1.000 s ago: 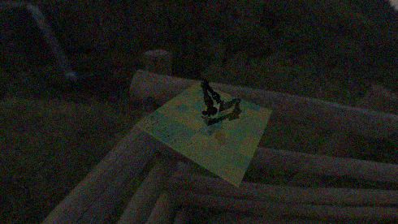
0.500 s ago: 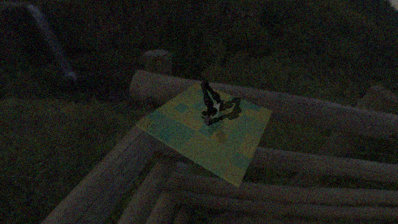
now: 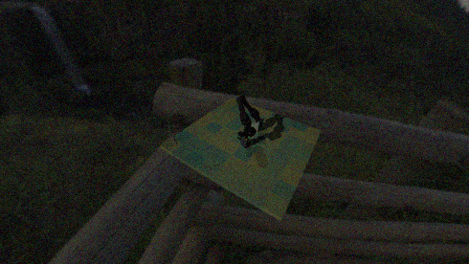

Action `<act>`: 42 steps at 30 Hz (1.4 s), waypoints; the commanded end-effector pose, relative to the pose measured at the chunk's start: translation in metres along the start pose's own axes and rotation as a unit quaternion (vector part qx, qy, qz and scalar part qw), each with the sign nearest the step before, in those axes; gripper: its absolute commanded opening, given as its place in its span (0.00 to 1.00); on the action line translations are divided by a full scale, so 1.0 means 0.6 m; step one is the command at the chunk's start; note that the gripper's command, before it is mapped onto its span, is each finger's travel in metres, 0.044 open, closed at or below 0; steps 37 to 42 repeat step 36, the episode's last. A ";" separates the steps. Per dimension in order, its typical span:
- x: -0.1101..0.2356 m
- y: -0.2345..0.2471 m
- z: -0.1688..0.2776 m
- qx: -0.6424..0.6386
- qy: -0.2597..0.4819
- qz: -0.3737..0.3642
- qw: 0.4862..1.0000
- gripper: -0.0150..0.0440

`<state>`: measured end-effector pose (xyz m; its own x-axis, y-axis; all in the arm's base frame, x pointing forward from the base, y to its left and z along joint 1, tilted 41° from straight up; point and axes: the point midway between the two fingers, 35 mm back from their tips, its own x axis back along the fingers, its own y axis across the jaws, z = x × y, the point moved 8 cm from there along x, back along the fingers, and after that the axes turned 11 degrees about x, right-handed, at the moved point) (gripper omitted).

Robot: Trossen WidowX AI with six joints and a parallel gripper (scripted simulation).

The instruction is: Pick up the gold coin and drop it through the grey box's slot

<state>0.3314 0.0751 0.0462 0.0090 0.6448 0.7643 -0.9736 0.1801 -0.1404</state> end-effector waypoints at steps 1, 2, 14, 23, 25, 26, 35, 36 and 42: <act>0.000 0.000 0.000 0.000 0.000 0.000 1.000 0.43; 0.000 0.000 0.000 0.000 0.000 0.000 1.000 0.48; 0.005 0.000 0.000 0.000 0.000 0.000 1.000 0.62; 0.087 0.003 0.001 0.002 0.002 -0.001 1.000 1.00; 0.103 0.005 0.003 0.002 0.003 -0.001 1.000 1.00; 0.103 0.005 0.003 0.002 0.003 -0.001 1.000 1.00; 0.103 0.005 0.003 0.002 0.003 -0.001 1.000 1.00; 0.103 0.005 0.003 0.002 0.003 -0.001 1.000 1.00; 0.103 0.005 0.003 0.002 0.003 -0.001 1.000 1.00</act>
